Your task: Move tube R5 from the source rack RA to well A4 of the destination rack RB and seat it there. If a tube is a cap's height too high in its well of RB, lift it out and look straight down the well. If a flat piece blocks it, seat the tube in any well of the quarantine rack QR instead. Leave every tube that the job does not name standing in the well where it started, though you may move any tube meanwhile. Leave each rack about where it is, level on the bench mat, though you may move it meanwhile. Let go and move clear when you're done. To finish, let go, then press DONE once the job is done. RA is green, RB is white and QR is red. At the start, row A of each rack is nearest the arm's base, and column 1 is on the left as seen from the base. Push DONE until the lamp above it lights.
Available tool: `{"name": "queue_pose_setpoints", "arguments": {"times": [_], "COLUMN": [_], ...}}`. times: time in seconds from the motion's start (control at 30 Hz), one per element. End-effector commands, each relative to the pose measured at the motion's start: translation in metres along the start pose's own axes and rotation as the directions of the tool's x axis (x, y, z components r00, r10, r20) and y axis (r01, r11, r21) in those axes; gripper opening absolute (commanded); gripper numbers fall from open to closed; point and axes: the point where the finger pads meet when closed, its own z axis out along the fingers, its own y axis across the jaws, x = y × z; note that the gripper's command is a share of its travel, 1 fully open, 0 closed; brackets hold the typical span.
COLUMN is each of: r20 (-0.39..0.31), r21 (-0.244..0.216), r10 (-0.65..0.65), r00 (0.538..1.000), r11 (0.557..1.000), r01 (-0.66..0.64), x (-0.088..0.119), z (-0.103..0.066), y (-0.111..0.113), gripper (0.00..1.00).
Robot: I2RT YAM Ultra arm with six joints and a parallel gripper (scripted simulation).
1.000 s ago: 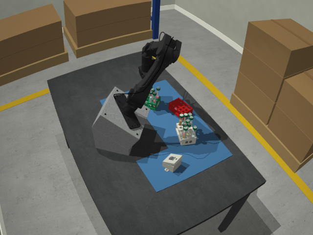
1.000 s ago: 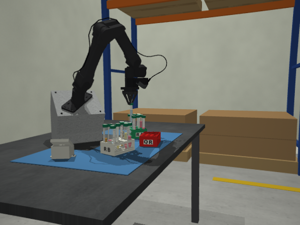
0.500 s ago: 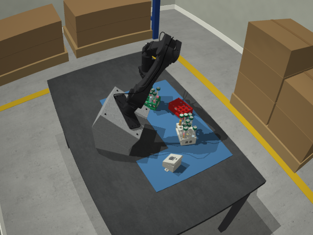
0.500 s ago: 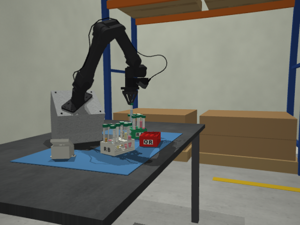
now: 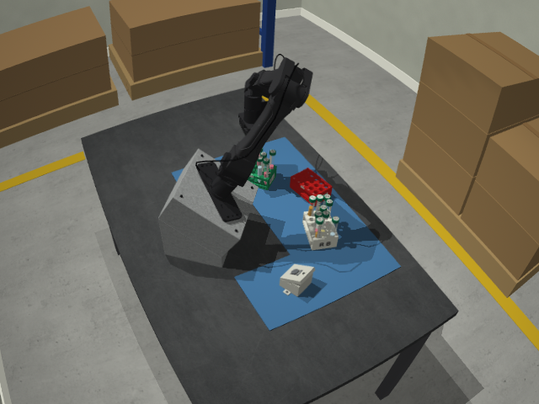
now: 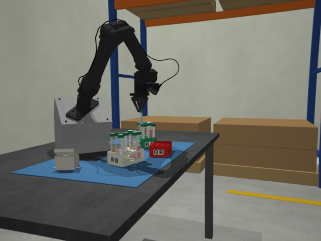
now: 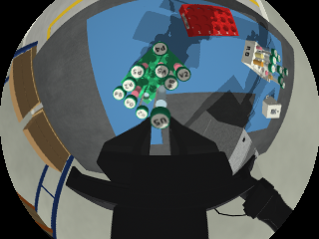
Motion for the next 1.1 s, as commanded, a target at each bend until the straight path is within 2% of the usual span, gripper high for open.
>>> {"name": "queue_pose_setpoints", "arguments": {"times": [0.0,0.07,0.1,0.17,0.3,0.43,0.53,0.73,0.9,1.07], "r20": [0.015,0.015,0.024,0.018,0.018,0.011,0.019,0.011,0.018,0.013], "r21": [0.007,0.007,-0.010,0.004,0.001,0.017,-0.002,0.018,0.000,0.013], "r10": [-0.010,-0.010,-0.009,-0.017,-0.012,-0.018,-0.007,-0.024,-0.004,-0.022], "r00": [1.000,1.000,1.000,1.000,1.000,1.000,1.000,1.000,1.000,1.000], "r11": [1.000,1.000,1.000,1.000,1.000,1.000,1.000,1.000,1.000,1.000], "r01": [0.010,0.010,0.009,0.017,0.012,0.018,0.007,0.024,0.004,0.022], "x": [-0.008,-0.008,-0.009,-0.008,-0.008,-0.001,-0.006,0.001,-0.005,0.001], "z": [-0.003,-0.003,-0.008,-0.004,-0.002,0.006,0.003,0.009,0.006,0.011], "y": [0.005,0.005,0.007,0.008,0.008,0.000,0.006,0.000,0.003,0.002], "gripper": [0.00,0.00,0.00,0.00,0.00,0.00,0.00,0.00,0.00,0.00]}}
